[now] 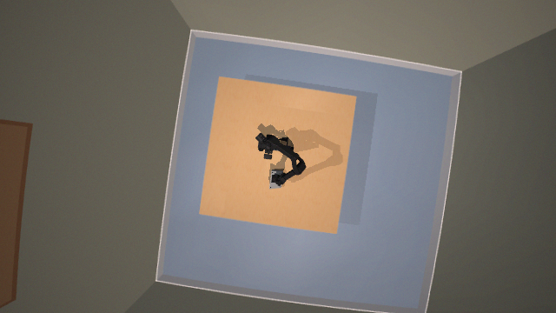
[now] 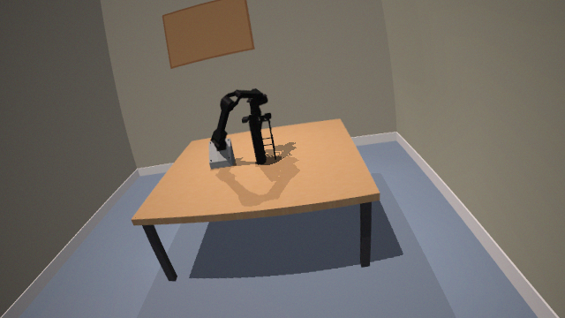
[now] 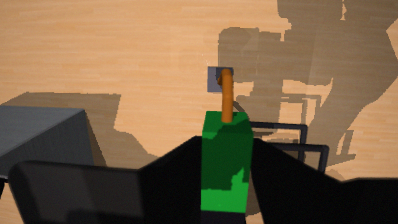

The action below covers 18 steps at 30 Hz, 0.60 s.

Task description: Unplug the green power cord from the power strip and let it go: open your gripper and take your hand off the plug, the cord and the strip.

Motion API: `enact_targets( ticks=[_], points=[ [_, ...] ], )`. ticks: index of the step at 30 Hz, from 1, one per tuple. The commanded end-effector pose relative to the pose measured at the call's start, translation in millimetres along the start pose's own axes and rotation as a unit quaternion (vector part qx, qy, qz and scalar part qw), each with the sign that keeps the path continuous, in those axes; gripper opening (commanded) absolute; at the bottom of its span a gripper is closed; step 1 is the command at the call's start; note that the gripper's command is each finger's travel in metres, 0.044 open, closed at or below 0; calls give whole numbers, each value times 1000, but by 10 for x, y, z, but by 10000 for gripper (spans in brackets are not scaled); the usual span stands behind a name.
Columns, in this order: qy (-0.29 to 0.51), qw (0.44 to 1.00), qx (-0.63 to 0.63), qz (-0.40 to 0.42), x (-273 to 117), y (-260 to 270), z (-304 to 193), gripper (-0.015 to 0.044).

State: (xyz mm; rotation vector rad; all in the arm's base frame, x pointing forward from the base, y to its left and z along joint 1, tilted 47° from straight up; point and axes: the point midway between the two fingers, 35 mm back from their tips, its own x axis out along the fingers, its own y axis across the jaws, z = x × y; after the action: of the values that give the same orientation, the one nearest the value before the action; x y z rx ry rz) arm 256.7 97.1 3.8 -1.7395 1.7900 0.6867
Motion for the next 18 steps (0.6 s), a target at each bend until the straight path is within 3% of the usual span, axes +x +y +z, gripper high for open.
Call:
enact_targets(
  ticks=[1,15,18],
  points=[
    [0,1000,-1,-1,-10,-2,16,52],
    [0,1000,-2,-2,-19,-19,88,420],
    [-1,1000,-1,-2,-76,-20,351,440]
  ],
)
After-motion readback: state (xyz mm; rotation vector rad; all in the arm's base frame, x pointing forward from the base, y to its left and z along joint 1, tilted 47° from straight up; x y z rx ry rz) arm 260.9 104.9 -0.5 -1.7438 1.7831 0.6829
